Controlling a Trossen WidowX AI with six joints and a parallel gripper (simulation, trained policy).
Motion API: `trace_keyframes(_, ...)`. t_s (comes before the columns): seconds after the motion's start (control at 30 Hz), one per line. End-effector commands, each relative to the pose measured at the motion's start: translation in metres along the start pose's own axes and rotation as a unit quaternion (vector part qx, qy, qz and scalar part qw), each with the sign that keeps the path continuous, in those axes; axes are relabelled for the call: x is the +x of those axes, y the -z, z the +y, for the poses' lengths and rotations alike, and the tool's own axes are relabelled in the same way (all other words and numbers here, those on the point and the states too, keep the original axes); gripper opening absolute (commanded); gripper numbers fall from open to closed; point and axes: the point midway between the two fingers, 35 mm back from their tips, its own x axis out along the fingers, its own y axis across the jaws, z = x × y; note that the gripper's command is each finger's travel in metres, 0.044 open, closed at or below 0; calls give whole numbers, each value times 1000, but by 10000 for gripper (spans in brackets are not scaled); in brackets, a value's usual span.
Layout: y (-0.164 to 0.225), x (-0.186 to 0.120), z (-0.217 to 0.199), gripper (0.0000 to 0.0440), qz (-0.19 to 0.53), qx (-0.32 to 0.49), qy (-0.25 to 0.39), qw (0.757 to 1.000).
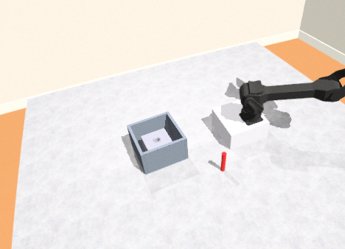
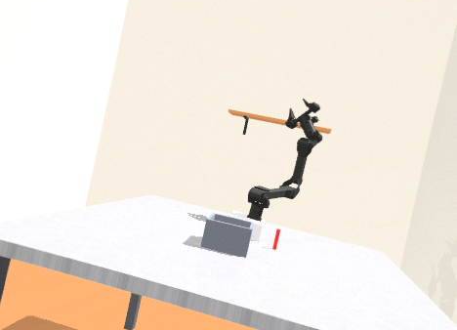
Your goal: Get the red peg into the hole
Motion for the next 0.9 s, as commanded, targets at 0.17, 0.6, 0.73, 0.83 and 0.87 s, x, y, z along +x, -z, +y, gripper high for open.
trace_keyframes(0.17,49,7,10,440,52,-69,-9,996)
trace_keyframes(0.6,222,2,34,440,238,-182,-50,953)
trace_keyframes(0.73,274,-11,35,440,295,-212,-60,930)
trace_keyframes(0.83,312,-24,34,440,338,-234,-68,909)
trace_keyframes(0.87,324,-29,33,440,352,-240,-70,902)
